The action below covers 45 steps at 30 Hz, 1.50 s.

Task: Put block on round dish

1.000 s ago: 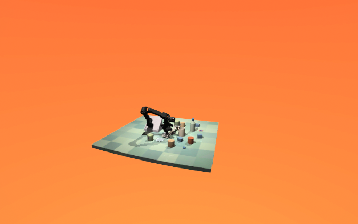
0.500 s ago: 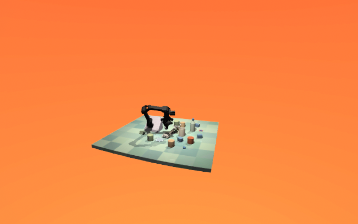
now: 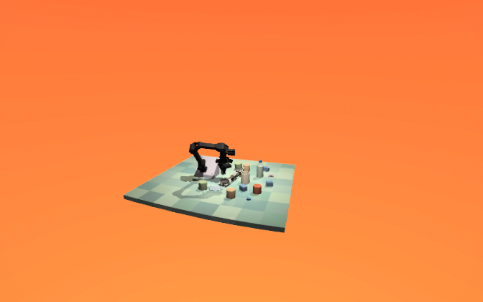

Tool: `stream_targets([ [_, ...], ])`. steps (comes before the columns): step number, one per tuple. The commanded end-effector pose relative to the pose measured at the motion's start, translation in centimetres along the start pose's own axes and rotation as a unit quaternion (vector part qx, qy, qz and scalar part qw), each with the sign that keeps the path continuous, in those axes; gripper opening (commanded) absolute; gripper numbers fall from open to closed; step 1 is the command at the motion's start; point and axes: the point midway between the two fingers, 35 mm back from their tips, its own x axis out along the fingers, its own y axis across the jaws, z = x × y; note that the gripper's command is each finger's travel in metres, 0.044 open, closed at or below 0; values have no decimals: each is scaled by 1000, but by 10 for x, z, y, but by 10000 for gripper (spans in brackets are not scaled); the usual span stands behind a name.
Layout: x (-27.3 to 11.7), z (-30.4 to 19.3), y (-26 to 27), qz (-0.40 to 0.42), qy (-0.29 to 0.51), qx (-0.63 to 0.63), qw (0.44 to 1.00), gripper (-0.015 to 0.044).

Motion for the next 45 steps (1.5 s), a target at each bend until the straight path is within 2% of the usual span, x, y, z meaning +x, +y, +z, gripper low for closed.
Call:
stream_targets([
  [1,7,-11,-4,3,-1,-2,1000,0],
  [30,42,-92,-25,-5,7,-1,1000,0],
  [37,48,-94,-25,-5,8,-1,1000,0],
  [45,75,-95,-26,-6,8,0,1000,0],
])
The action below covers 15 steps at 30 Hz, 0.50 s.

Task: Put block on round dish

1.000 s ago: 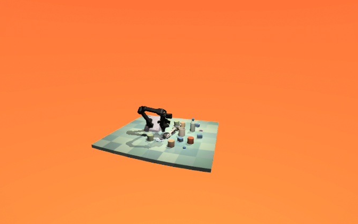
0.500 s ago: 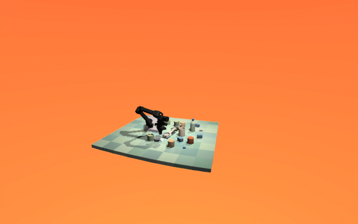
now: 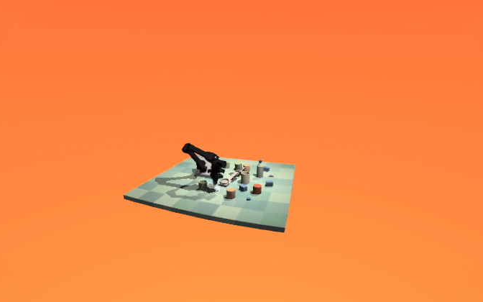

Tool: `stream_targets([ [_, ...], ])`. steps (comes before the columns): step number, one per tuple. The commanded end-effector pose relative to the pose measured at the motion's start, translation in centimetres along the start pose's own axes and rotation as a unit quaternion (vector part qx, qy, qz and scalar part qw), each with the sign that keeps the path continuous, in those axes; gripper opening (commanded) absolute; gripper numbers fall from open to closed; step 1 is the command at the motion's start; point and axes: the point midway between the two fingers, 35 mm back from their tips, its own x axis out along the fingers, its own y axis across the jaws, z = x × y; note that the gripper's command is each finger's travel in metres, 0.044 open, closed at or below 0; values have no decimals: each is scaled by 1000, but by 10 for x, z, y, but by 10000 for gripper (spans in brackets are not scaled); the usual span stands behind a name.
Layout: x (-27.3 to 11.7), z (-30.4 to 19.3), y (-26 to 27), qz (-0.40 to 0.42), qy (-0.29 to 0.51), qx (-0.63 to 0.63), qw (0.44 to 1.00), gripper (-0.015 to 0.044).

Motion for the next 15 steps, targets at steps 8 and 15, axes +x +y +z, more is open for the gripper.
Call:
stream_targets([
  [8,22,0,4,3,0,-4,1000,0],
  [15,30,0,3,3,0,-4,1000,0],
])
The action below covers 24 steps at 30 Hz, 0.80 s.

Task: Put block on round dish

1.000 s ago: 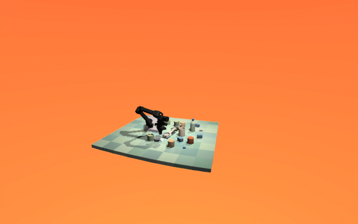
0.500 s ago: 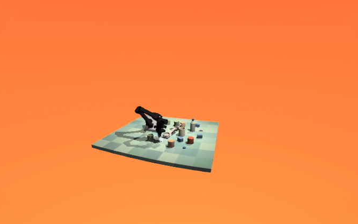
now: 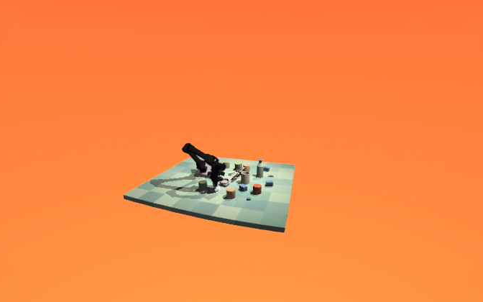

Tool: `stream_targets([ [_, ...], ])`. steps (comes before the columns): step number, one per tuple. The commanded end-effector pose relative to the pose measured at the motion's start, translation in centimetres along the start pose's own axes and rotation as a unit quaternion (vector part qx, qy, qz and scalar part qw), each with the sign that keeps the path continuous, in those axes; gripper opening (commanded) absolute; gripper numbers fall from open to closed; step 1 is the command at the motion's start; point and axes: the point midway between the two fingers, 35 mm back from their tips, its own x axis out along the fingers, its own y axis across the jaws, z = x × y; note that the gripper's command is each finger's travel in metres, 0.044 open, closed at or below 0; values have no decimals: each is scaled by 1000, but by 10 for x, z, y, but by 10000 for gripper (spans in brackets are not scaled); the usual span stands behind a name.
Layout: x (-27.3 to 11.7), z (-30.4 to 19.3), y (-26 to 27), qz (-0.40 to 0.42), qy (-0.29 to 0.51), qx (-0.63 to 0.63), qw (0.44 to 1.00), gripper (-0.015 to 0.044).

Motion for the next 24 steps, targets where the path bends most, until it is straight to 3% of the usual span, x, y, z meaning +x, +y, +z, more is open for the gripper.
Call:
stream_targets([
  [1,8,1,3,5,-1,-4,1000,0],
  [9,19,1,3,5,0,-4,1000,0],
  [24,13,0,0,1,1,-1,1000,394],
])
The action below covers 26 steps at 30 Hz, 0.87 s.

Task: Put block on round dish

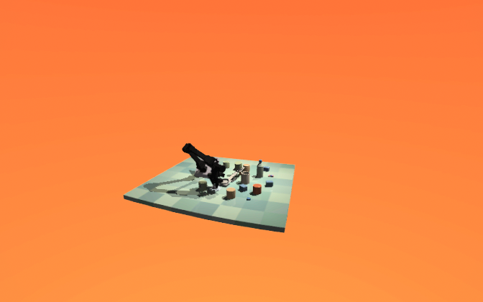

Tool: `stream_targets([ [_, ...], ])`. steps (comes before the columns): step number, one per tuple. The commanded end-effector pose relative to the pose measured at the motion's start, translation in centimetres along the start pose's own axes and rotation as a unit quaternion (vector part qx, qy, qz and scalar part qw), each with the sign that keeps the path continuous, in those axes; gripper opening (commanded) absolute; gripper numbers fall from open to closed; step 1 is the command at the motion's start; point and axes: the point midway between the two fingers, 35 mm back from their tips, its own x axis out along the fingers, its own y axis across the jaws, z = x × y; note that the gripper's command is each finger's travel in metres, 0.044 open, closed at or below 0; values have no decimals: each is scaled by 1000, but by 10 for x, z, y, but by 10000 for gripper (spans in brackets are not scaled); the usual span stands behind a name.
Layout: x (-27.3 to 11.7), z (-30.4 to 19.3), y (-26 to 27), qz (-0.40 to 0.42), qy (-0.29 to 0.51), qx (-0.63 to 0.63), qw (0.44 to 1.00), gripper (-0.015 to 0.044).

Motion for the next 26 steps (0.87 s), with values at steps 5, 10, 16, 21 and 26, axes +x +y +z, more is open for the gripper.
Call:
stream_targets([
  [5,-33,2,0,3,-2,-1,1000,440],
  [10,-56,1,2,4,-2,-3,1000,440],
  [16,-74,1,3,5,-3,-4,1000,440],
  [21,-91,0,4,5,-2,-6,1000,440],
  [26,-91,0,4,5,-2,-6,1000,440],
])
